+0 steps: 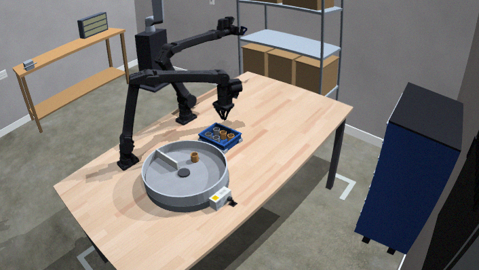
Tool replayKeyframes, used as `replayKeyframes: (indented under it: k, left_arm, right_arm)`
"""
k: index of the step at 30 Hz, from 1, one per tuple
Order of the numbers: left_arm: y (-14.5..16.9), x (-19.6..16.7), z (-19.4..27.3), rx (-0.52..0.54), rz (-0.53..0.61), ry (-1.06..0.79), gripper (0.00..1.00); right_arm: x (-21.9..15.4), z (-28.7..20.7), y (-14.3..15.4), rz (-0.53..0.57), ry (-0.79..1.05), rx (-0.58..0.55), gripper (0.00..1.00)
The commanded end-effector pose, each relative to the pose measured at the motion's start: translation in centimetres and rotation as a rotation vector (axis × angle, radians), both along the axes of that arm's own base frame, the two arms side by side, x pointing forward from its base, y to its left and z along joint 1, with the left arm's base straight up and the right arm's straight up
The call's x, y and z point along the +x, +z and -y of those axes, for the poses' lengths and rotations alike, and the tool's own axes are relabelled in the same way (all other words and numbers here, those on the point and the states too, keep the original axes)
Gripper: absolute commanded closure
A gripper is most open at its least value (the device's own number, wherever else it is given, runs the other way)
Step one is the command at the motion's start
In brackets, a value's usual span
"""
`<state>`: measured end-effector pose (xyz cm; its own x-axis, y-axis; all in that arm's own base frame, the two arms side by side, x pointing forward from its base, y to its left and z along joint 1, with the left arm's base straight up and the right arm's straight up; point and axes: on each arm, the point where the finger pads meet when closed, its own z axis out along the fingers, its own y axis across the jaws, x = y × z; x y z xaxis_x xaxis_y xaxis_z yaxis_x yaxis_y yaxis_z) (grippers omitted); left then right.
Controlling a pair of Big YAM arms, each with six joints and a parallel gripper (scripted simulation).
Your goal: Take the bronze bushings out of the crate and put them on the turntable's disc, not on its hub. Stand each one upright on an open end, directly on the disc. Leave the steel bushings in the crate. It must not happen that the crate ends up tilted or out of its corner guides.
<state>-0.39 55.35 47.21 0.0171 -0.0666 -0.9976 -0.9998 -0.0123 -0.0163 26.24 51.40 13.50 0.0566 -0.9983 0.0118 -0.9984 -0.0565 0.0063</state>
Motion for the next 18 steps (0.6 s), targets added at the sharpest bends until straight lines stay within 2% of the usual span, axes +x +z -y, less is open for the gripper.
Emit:
replayKeyframes:
  k: [1,18]
  left_arm:
    - [2.8,-0.5,0.9,0.067,-0.017,0.005,0.0]
    - [2.8,-0.5,0.9,0.067,-0.017,0.005,0.0]
  right_arm:
    - [1.1,-1.8,3.8,0.04,-0.005,0.075,0.85]
    - [1.1,-2.0,2.6,0.03,-0.005,0.056,0.85]
